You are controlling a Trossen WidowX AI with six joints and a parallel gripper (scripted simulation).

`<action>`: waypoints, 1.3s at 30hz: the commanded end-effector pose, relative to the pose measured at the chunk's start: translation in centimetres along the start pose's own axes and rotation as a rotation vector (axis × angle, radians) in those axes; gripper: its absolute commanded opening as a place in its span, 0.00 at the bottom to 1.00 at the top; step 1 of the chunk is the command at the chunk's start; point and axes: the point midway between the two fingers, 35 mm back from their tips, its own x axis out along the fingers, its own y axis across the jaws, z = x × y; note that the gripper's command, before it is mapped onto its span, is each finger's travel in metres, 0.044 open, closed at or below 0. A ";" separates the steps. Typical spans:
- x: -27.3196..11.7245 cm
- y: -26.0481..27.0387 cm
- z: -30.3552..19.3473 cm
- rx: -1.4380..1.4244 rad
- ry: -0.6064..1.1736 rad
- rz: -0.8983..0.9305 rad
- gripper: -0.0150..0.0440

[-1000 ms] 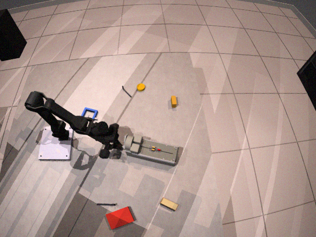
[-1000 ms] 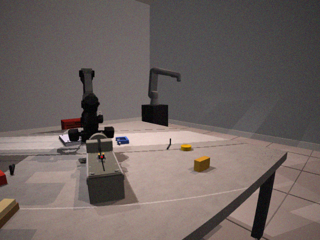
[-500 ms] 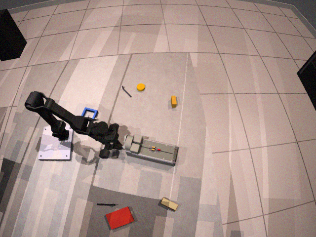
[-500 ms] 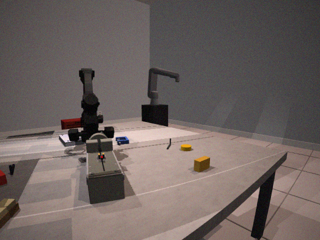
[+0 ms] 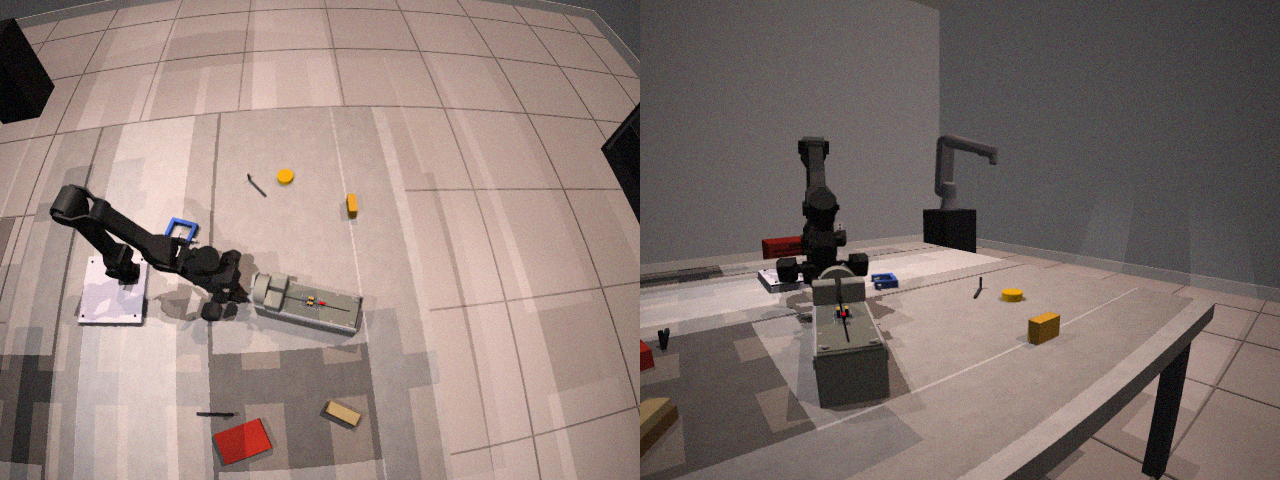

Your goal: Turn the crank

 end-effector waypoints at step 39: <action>0.0 0.0 0.0 0.000 0.000 0.000 0.74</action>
